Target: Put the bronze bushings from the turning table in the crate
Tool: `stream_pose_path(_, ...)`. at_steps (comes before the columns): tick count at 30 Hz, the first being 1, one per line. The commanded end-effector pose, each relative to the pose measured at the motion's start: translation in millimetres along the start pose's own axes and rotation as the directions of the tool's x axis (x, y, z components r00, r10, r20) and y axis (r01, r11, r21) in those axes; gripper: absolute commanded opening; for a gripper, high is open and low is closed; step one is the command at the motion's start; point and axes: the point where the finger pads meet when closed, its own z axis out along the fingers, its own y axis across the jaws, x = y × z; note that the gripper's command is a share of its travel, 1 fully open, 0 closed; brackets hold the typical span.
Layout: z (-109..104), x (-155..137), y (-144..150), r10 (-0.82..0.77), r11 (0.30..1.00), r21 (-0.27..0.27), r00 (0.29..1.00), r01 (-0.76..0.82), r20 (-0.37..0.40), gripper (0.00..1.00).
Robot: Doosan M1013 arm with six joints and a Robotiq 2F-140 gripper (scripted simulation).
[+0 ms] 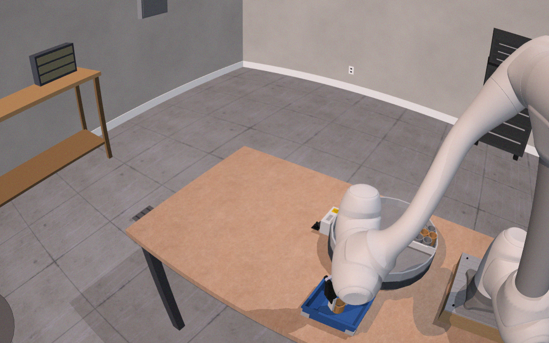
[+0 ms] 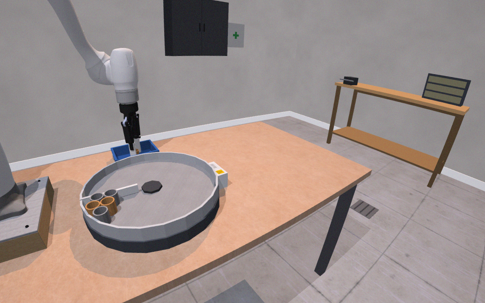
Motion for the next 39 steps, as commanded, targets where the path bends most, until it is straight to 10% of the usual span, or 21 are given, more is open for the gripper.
stream_pose_path(1, -0.1, 0.0, 0.0, 0.000, 1.000, 0.000, 1.000, 0.000, 0.000, 0.28)
stream_pose_path(39, -21.9, 0.0, -0.1, 0.000, 1.000, 0.000, 1.000, 0.000, 0.000, 0.28)
